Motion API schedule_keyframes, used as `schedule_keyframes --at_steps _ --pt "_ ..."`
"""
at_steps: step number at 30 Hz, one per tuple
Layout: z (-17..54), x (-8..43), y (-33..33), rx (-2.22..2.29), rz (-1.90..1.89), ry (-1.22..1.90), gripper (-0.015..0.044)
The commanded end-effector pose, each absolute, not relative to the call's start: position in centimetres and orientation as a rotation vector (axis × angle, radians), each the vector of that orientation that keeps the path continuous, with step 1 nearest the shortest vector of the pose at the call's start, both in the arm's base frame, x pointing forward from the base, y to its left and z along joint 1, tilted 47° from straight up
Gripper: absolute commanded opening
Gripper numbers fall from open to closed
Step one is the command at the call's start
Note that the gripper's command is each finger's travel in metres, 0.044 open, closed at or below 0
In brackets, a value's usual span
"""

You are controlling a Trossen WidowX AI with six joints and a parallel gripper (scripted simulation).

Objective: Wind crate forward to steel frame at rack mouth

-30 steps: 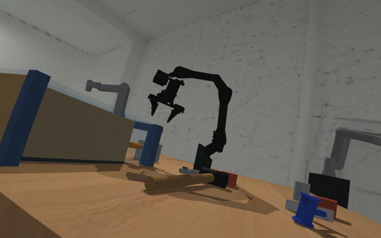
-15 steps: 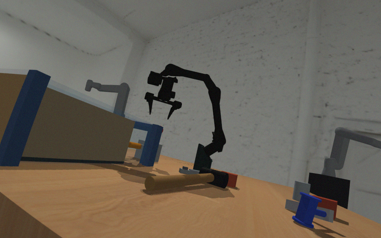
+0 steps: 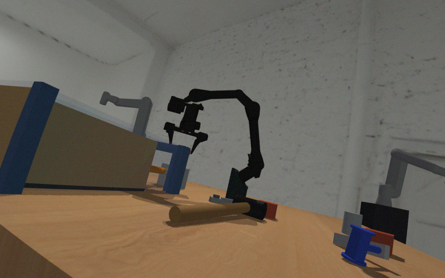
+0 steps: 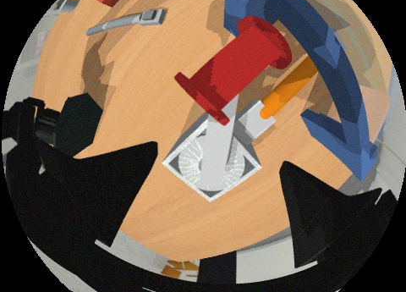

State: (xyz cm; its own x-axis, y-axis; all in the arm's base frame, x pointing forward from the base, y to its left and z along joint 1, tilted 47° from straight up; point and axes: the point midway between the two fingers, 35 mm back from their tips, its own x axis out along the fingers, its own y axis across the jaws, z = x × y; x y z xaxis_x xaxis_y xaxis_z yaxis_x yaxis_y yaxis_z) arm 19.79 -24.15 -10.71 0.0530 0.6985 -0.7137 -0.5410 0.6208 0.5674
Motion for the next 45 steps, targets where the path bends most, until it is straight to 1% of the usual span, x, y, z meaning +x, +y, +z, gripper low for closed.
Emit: schedule_keyframes --at_steps 1,30,42,45 --pt "-12.3 19.9 -22.2 0.171 0.95 1.187 0.044" --pt "-15.0 20.2 -19.5 0.178 0.946 1.189 0.044" --pt "-14.8 20.2 -20.1 0.161 0.944 1.188 0.0125" --pt "-14.8 20.2 -20.1 0.161 0.944 1.188 0.0105"
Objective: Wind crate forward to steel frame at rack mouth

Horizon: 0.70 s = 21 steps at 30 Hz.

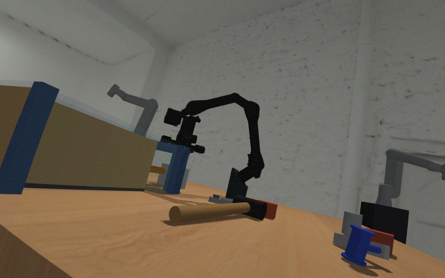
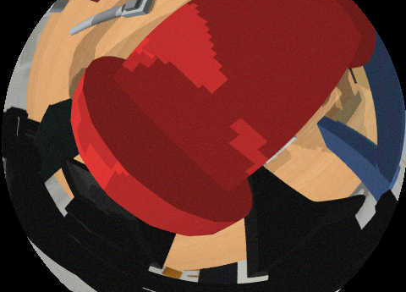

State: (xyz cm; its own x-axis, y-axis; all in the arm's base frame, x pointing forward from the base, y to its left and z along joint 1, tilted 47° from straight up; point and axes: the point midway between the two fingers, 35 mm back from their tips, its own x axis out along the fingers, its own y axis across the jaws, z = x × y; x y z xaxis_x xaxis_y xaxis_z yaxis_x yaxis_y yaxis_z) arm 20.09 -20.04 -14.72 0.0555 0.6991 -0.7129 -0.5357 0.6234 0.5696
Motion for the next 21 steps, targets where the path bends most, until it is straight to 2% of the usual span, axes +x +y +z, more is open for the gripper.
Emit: schedule_keyframes --at_steps 1,8,10,21 --pt "-14.76 20.17 -20.08 0.161 0.944 1.188 0.0098" --pt "-14.76 20.17 -20.08 0.161 0.944 1.188 0.0052" --pt "-14.76 20.17 -20.08 0.161 0.944 1.188 0.0" --pt "-14.65 19.89 -20.23 0.177 0.928 1.152 0.0"
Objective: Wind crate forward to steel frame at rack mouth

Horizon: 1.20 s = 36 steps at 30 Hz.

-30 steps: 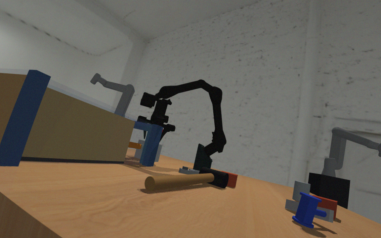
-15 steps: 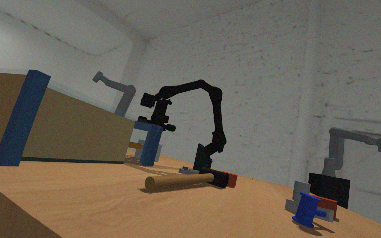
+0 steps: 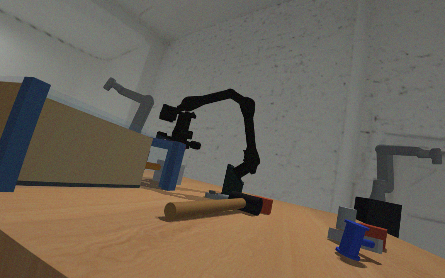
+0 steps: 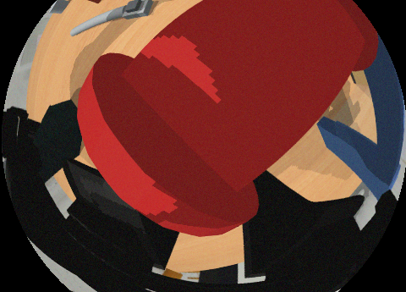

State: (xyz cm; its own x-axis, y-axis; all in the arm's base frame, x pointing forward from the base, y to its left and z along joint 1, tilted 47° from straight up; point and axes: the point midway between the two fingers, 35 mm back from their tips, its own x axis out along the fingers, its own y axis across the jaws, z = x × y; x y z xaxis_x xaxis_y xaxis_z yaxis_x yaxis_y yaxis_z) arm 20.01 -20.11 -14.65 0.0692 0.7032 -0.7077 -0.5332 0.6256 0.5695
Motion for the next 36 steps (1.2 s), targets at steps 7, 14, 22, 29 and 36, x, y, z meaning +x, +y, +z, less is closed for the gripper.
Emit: schedule_keyframes --at_steps 7,14,22,29,36 --pt "-14.46 19.48 -20.51 0.196 0.905 1.103 0.0" --pt "-14.57 19.48 -20.39 0.194 0.91 1.113 0.0" --pt "-14.85 19.64 -20.49 0.251 0.864 1.15 0.0" --pt "-15.13 19.76 -20.62 0.31 0.814 1.188 0.0" --pt "-15.31 19.8 -20.5 0.318 0.808 1.192 0.0"
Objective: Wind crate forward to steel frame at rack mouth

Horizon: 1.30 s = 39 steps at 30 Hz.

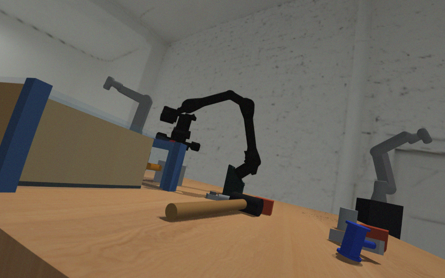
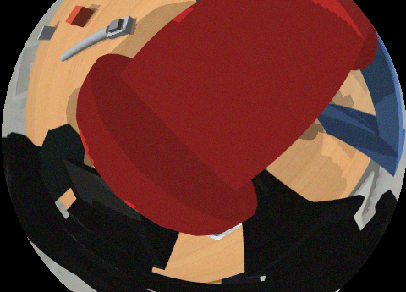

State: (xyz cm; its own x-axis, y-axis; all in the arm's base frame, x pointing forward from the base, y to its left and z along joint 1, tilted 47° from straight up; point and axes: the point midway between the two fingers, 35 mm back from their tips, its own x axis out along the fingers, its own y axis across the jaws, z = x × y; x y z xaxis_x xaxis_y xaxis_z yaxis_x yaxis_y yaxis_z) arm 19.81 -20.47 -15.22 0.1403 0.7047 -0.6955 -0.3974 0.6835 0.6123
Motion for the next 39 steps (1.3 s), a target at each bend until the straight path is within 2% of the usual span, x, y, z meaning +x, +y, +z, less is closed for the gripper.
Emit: schedule_keyframes --at_steps 1,39 --pt "-15.39 19.81 -20.41 0.318 0.809 1.19 0.0" --pt "-16.29 19.83 -19.75 0.368 0.766 1.219 0.0"
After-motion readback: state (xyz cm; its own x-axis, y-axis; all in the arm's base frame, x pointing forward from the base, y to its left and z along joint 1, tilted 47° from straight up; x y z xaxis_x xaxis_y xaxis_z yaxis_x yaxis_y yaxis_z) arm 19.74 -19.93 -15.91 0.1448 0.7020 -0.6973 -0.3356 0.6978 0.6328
